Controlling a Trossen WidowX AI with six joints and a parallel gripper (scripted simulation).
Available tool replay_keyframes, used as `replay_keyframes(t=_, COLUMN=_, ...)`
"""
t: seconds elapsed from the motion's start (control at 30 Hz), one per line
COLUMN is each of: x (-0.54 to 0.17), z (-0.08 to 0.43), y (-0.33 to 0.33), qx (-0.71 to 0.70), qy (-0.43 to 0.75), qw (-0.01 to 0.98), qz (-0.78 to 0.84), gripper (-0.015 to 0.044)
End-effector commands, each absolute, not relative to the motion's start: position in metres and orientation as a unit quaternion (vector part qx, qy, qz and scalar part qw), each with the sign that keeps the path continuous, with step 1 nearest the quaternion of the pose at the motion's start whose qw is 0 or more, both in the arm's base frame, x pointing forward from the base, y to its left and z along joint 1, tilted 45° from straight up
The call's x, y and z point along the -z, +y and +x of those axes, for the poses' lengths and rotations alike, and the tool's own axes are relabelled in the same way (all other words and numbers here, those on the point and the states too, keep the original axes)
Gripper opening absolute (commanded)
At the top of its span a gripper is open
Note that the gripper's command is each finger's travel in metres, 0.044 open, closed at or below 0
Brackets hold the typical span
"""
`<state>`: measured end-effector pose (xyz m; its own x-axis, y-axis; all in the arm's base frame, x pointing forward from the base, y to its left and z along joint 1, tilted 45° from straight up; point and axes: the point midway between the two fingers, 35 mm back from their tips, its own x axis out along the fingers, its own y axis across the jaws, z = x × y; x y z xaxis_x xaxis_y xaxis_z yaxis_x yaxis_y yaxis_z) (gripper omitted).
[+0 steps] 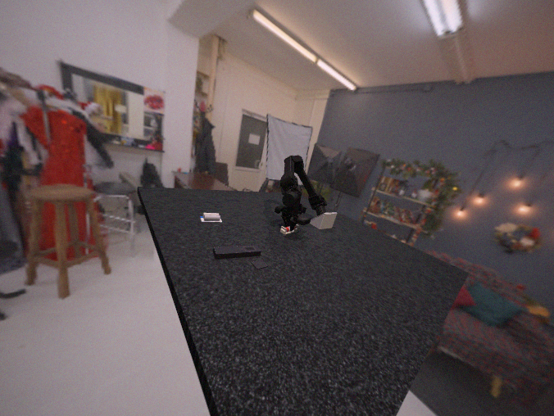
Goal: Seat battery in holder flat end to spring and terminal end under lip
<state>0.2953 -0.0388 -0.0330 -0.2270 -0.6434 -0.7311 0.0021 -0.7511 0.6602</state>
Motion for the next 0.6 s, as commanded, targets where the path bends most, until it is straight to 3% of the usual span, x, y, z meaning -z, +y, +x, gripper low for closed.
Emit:
replay_keyframes(t=0.0, x=0.0329, z=0.2959, y=-0.0404, qx=0.725, qy=-0.275, qw=0.225, qz=0.590, gripper=0.0079)
replay_keyframes(t=0.57, x=0.0324, z=0.2905, y=-0.0412, qx=0.712, qy=-0.269, qw=0.228, qz=0.607, gripper=0.0079)
